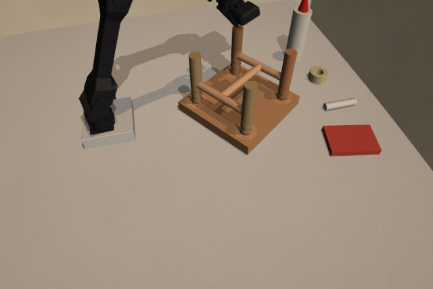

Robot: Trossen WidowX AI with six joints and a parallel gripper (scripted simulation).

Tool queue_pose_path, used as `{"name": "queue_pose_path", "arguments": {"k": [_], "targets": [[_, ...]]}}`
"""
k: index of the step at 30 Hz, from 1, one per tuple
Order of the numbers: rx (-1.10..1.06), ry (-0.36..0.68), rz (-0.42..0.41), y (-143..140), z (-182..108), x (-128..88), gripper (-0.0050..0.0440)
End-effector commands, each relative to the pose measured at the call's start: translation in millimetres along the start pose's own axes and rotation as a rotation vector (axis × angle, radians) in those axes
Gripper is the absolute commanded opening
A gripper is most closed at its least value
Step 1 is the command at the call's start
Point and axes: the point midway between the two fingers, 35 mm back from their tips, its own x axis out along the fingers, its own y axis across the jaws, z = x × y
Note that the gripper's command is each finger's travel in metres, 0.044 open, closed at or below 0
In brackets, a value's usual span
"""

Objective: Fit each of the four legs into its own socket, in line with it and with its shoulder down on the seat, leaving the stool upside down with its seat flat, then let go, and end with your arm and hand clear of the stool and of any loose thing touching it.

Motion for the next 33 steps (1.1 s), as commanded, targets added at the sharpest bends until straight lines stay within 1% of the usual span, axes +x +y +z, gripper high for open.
{"name": "queue_pose_path", "arguments": {"k": [1, 13, 15, 16, 17, 19, 21, 23, 25, 29, 33], "targets": [[0.000, -0.013, 0.000, 0, 4, -7, 0.0000], [0.000, -0.033, 0.000, 0, 7, -22, 0.0000], [0.000, -0.033, 0.000, 0, 7, -22, 0.0000], [0.007, -0.021, -0.002, -3, 5, -18, 0.0000], [0.028, -0.019, -0.009, -13, 3, -19, 0.0000], [0.104, -0.011, -0.033, -46, -5, -24, 0.0000], [0.139, -0.007, -0.044, -61, -9, -27, 0.0000], [0.139, -0.007, -0.044, -61, -9, -27, 0.0000], [0.230, 0.003, -0.072, -98, -23, -34, 0.0000], [0.332, 0.014, -0.103, -137, -42, -43, 0.0000], [0.450, 0.027, -0.136, -177, -69, -54, 0.0000]]}}
